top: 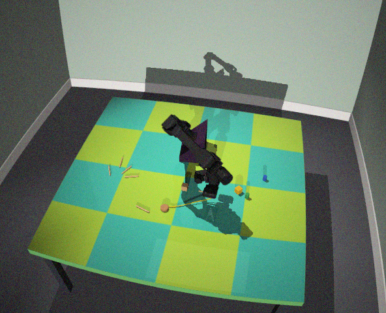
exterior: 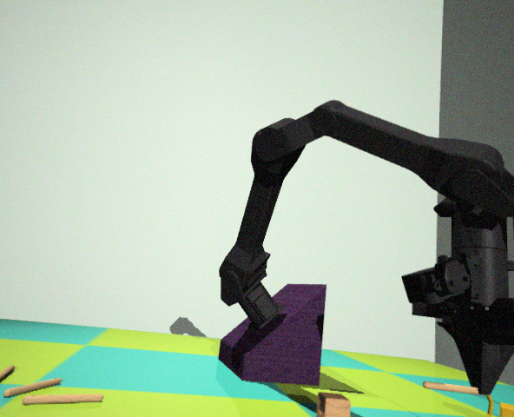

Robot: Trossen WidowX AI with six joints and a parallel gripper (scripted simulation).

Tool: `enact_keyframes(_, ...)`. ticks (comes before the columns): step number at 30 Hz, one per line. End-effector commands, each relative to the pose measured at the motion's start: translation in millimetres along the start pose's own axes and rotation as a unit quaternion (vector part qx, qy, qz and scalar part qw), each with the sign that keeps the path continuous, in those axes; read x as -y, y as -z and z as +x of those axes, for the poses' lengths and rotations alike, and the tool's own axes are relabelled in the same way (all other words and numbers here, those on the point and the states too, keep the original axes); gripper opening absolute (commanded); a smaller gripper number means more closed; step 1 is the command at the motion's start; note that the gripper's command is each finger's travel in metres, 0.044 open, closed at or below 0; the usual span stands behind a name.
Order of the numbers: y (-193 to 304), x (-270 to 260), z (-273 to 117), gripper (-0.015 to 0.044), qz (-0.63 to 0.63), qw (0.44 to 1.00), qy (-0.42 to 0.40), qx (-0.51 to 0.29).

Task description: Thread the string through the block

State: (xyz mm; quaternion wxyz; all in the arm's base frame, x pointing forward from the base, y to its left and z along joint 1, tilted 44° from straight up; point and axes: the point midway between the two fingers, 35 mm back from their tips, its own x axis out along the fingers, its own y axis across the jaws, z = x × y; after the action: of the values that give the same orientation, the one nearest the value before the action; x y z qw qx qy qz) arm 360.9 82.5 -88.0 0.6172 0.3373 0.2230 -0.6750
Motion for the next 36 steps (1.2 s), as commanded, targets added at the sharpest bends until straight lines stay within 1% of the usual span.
enact_keyframes(1, 8, 1, -1, 0.0000, 0.003, 1.000, 0.001, -0.003)
enact_keyframes(11, 17, 2, -1, 0.0000, 0.004, 1.000, 0.000, -0.007)
enact_keyframes(36, 9, 18, 18, 0.0000, 0.003, 1.000, 0.000, -0.006)
